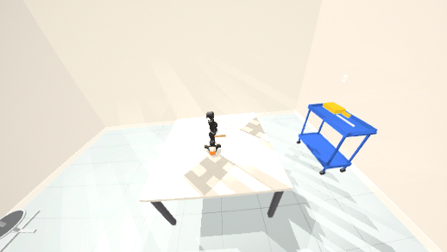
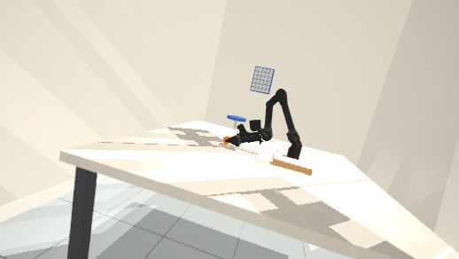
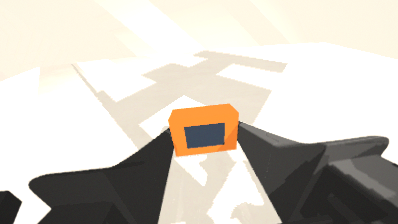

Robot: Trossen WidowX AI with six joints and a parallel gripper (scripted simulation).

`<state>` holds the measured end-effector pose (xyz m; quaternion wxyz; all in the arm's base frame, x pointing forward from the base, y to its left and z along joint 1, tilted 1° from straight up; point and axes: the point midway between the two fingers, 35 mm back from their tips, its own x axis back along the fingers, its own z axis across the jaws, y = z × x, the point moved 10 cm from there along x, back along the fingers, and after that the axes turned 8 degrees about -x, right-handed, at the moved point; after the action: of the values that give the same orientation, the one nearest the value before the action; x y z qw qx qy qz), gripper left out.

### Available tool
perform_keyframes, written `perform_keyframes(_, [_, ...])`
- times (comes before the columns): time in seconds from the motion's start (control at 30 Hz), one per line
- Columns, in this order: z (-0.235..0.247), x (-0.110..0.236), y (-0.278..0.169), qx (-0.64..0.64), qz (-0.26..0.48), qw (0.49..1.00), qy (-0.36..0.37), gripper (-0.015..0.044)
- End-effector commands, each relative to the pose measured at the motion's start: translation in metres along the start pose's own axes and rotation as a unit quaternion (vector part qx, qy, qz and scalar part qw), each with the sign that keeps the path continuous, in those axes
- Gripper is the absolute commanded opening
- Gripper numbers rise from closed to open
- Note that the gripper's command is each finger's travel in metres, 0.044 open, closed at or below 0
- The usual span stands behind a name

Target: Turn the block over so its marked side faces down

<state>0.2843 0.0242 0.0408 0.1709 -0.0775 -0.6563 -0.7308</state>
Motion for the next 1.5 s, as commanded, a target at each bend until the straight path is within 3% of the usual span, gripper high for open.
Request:
perform_keyframes(0.0, [0.0001,0.0017,-0.0017,-0.003,0.002,1.0,0.002,0.0])
perform_keyframes(0.13, [0.0001,0.0017,-0.0017,-0.003,0.002,1.0,0.002,0.0])
perform_keyframes(0.7, [0.0001,0.0017,-0.0017,-0.003,0.002,1.0,0.002,0.044])
perform_keyframes(1.47, [0.0001,0.0017,-0.0017,-0.003,0.002,1.0,0.002,0.044])
